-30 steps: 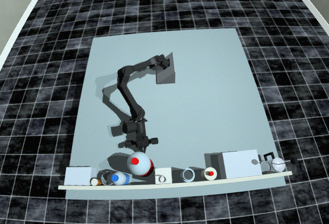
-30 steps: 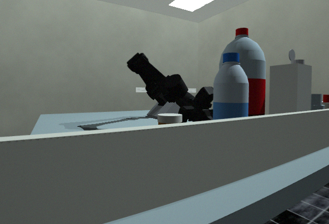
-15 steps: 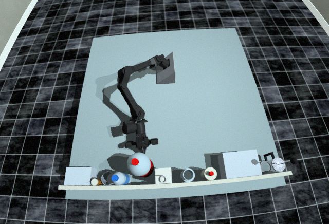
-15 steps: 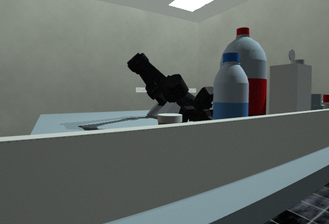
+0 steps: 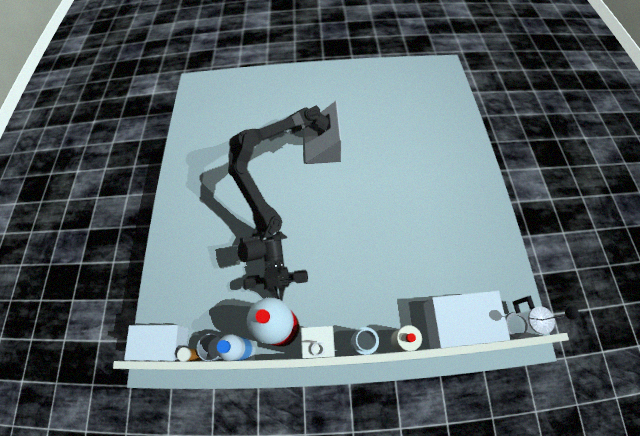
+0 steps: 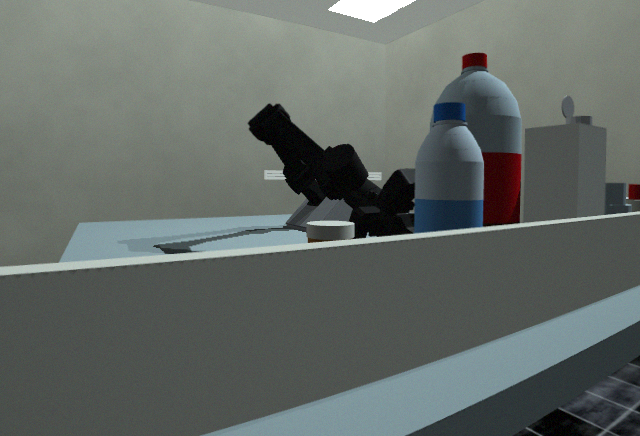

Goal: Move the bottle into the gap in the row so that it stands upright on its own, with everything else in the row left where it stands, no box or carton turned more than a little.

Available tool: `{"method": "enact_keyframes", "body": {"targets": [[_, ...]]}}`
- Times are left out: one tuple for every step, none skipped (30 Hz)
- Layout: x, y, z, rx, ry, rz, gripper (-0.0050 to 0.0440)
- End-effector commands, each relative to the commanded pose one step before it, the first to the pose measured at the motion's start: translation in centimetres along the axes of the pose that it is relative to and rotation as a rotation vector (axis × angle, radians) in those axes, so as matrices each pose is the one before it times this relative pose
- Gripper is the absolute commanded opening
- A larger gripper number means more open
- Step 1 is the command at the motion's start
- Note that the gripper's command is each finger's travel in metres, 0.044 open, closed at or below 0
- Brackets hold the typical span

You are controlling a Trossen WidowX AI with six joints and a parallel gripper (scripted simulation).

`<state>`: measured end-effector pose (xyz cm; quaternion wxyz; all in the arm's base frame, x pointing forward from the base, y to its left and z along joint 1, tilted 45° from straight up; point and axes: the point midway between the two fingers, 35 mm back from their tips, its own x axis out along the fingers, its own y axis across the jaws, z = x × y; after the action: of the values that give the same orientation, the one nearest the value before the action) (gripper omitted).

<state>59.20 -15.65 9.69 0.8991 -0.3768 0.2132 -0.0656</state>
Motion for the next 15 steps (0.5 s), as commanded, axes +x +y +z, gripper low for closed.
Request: {"method": "enact_keyframes", "body": {"targets": [[0.063, -0.463, 1.115, 0.0038, -0.01787, -0.01227, -0.005], [0.02, -0.003, 0.01, 0.0, 0.00004, -0.00007, -0.005], [0.02, -0.003, 0.011, 0.0, 0.00002, -0.00006, -0.005], [0.021, 0.0, 0.009, 0.0, 0.0, 0.00001, -0.005], [0.022, 0.002, 0.009, 0.0, 0.0, 0.00005, -0.005], [0.021, 0.001, 0.009, 0.0, 0.0, 0.00003, -0.005], [0.021, -0.002, 0.011, 0.0, -0.00001, -0.00002, -0.005], [0.0, 0.0, 0.0, 0.0, 0.0, 0.0, -0.005], [0.0, 0.0, 0.0, 0.0, 0.0, 0.0, -0.005], [-0.084, -0.236, 0.226, 0.00026, -0.00423, -0.00422, -0.005], [0.086, 0.143, -0.12, -0.00015, 0.00238, 0.00246, -0.005], [0.062, 0.088, -0.07, -0.00009, 0.00139, 0.00147, -0.005], [0.03, 0.02, -0.01, -0.00003, 0.00043, 0.00044, -0.005], [0.013, -0.014, 0.018, 0.0, 0.00008, -0.00011, -0.005], [0.013, -0.018, 0.023, 0.00002, -0.0001, -0.0003, -0.005]]}}
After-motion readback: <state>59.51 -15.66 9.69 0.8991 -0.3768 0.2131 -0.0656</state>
